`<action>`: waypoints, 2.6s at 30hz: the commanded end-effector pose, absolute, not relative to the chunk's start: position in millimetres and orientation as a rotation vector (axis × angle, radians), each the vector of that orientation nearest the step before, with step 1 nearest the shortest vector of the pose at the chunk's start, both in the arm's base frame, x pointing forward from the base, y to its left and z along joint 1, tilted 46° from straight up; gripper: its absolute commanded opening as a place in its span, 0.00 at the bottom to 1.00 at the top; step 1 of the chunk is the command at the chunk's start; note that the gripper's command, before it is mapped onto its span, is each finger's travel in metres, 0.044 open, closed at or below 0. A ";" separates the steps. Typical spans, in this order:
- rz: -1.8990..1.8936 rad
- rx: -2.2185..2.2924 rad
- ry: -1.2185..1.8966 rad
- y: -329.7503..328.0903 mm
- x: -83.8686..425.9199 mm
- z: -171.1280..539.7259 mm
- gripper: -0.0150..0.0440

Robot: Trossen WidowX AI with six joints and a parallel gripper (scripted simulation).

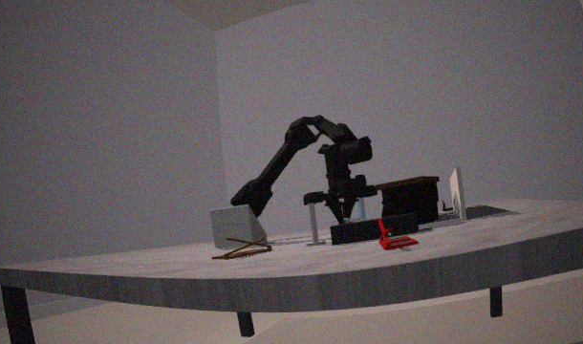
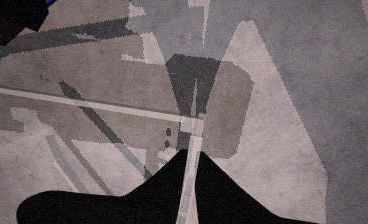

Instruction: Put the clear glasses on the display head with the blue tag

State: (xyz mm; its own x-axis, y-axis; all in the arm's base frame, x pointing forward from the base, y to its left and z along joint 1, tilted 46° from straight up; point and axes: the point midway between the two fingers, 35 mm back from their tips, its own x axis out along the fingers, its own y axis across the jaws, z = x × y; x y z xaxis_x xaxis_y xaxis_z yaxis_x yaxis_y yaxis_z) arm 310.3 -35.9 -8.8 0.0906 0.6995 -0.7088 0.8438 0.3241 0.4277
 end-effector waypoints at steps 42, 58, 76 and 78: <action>-0.504 1.659 1.657 -149.4 304.7 33.7 0.25; -1.212 2.138 1.556 -226.4 269.6 -39.6 0.25; -1.761 2.427 1.362 -267.1 227.4 -96.7 0.25; -1.760 2.427 1.362 -264.9 227.9 -99.3 0.25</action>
State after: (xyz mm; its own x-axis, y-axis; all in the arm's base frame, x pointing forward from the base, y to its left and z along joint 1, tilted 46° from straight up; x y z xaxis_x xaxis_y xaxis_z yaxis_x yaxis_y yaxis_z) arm 227.6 -265.2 -95.6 0.0946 0.6904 -0.7172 0.5353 -0.6427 -0.5480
